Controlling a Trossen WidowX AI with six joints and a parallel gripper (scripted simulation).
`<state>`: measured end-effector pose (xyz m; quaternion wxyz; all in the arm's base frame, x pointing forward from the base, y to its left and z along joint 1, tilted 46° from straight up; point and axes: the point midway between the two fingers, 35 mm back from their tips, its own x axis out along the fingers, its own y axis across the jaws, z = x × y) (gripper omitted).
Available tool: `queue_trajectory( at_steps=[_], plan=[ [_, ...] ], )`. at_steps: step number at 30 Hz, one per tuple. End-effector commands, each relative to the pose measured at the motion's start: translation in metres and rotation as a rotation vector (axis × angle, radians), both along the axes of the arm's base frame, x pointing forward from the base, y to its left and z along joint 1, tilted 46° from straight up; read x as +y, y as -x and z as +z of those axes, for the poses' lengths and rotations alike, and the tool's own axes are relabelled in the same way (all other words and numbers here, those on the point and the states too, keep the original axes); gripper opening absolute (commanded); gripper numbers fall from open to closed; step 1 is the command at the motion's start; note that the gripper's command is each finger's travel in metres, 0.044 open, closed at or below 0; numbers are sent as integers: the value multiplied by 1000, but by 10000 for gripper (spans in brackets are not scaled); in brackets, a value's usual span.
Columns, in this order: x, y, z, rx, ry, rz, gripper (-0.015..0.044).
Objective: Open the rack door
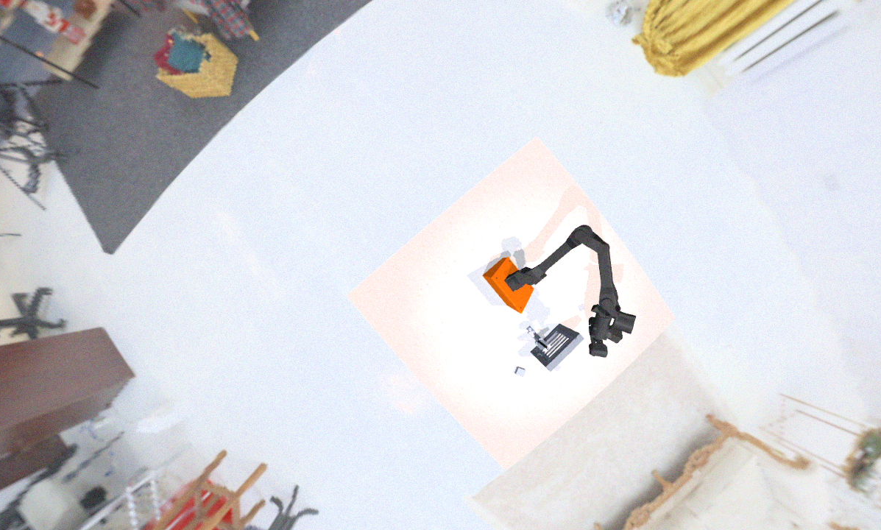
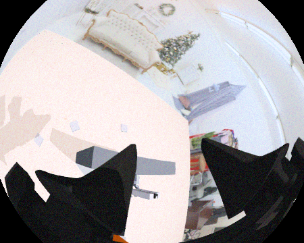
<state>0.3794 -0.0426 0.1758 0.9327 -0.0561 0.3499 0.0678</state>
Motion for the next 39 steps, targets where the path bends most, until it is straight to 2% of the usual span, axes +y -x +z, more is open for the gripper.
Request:
queue_trajectory(
  at_steps=[1, 24, 39],
  plan=[
    [-4, -1, -16, 79, -15, 28, 285],
    [-28, 16, -104, 532, -211, 163, 285],
    [-36, 33, -140, 740, -463, 236, 285]
  ],
)
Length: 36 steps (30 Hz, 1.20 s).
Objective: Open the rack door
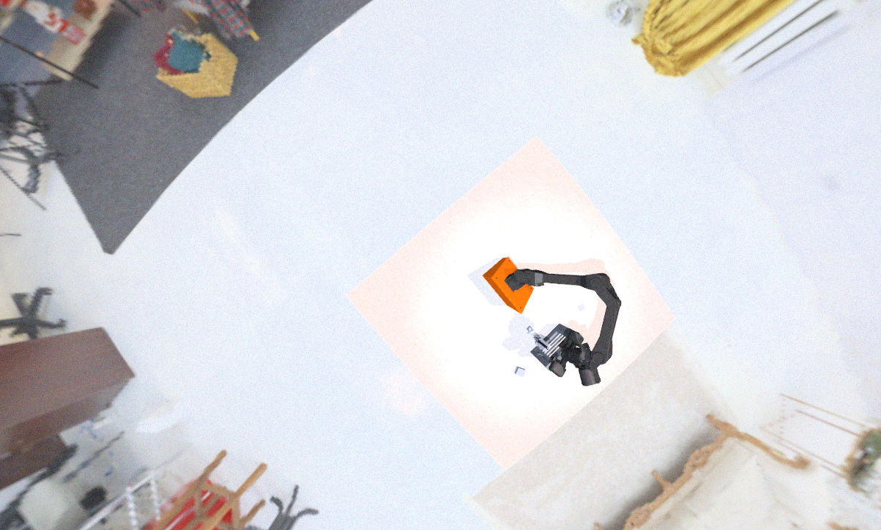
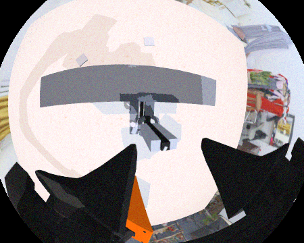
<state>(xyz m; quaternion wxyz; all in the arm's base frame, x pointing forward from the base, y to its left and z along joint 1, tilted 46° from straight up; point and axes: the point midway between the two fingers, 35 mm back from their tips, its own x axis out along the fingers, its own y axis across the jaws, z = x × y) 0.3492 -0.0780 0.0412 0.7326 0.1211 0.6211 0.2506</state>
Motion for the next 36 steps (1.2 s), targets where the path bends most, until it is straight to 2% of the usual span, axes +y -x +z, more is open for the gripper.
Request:
queue_trajectory(
  at_steps=[1, 12, 36],
  plan=[
    [-2, 4, -7, 46, -69, 3, 285],
    [-7, 13, -23, 159, -244, -14, 285],
    [17, 12, -48, 159, -246, -15, 285]
  ],
)
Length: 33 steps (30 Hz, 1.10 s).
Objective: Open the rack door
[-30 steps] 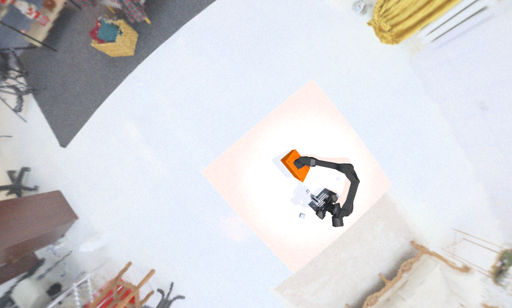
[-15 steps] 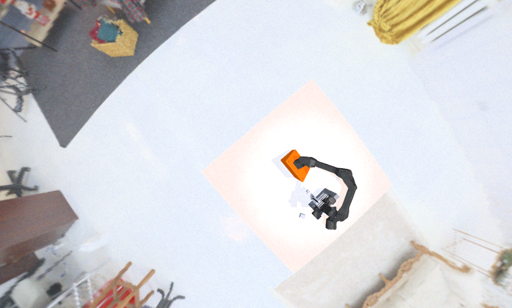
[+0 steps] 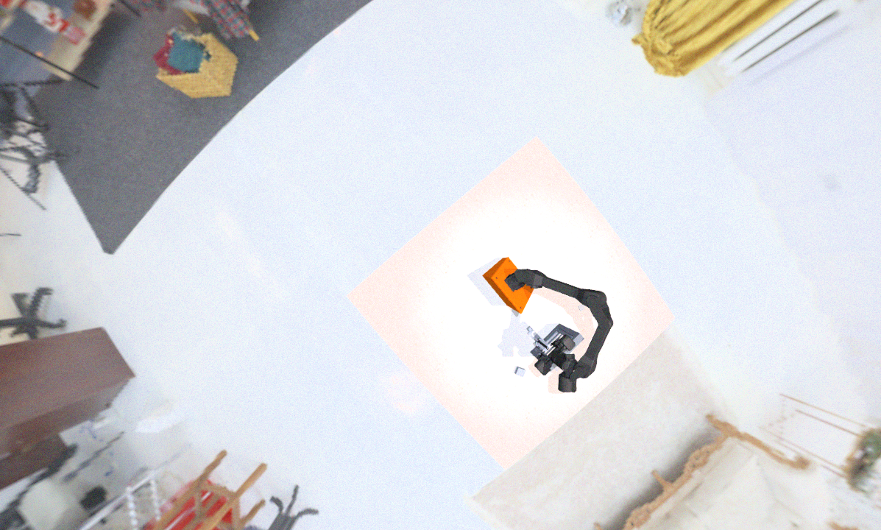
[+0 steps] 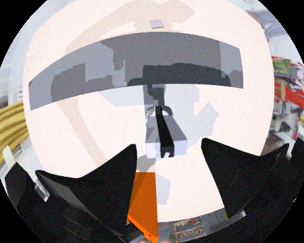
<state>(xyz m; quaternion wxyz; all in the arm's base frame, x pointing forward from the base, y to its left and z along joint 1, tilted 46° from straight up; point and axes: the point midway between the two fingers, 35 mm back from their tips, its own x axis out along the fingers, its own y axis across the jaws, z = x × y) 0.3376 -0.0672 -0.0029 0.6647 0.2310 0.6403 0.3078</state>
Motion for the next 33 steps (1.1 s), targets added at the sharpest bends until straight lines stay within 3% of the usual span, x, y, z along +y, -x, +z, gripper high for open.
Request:
queue_trajectory(
  at_steps=[1, 24, 31, 33],
  plan=[
    [7, 0, -5, 5, -6, -1, 285],
    [33, 3, -28, 5, -10, 0, 285],
    [33, 3, -28, 5, -10, 0, 102],
    [33, 3, -28, 5, -10, 0, 88]
  ],
)
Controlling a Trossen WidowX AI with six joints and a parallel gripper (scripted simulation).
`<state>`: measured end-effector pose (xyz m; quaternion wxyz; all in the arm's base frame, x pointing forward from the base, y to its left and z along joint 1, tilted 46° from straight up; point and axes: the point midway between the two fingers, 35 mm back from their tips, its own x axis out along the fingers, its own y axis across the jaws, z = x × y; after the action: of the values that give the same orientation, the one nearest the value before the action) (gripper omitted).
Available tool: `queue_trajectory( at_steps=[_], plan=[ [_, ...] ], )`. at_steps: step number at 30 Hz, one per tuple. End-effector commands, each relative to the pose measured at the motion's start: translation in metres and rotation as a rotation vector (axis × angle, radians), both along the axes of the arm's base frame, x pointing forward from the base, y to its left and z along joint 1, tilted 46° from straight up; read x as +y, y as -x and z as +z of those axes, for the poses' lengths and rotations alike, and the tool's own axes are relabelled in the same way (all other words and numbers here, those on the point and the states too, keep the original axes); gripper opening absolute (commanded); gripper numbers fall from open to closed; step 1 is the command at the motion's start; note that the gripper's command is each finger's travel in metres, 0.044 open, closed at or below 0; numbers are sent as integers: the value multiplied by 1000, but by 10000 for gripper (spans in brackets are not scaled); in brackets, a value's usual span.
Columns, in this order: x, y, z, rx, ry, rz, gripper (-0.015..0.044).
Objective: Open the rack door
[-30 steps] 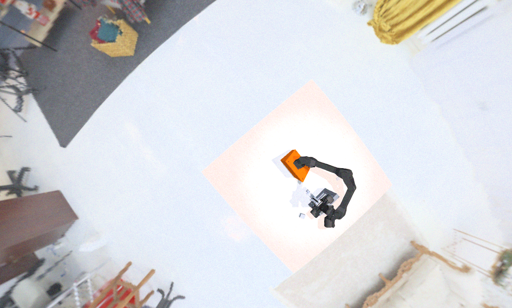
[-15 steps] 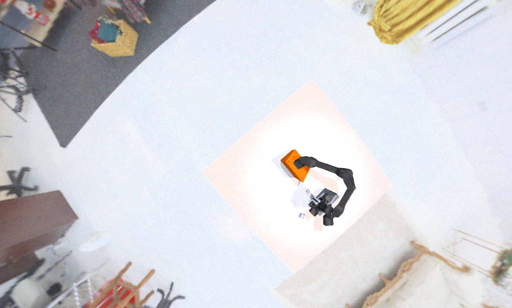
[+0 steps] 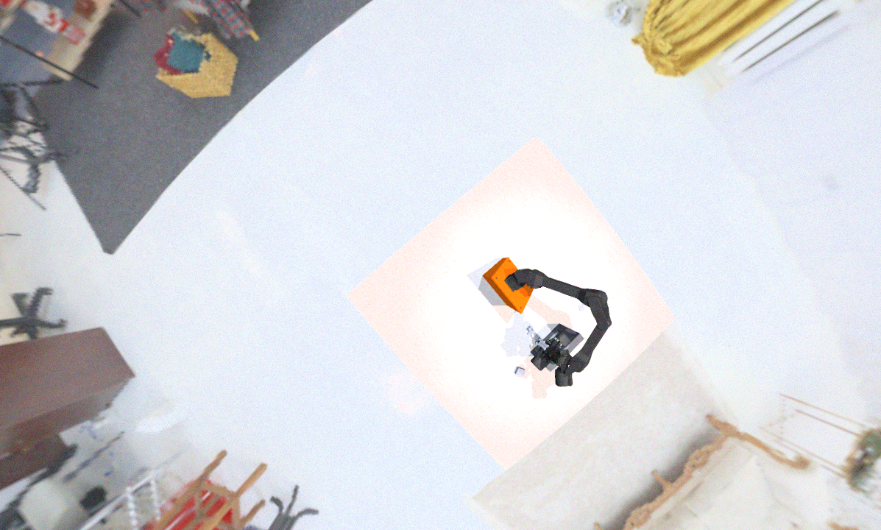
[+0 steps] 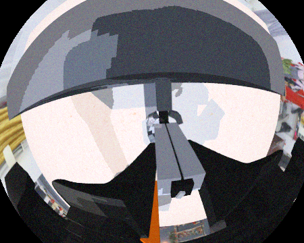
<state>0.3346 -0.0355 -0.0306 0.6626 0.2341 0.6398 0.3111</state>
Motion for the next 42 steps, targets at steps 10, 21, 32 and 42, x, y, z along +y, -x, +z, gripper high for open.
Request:
queue_trajectory(
  at_steps=[10, 21, 32, 42],
  plan=[
    [1, 0, 0, 2, 0, -1, 22],
    [1, 0, 0, 195, 4, -191, 13],
    [1, 0, 0, 580, 10, -572, 13],
    [1, 0, 0, 931, 16, -918, 13]
  ],
)
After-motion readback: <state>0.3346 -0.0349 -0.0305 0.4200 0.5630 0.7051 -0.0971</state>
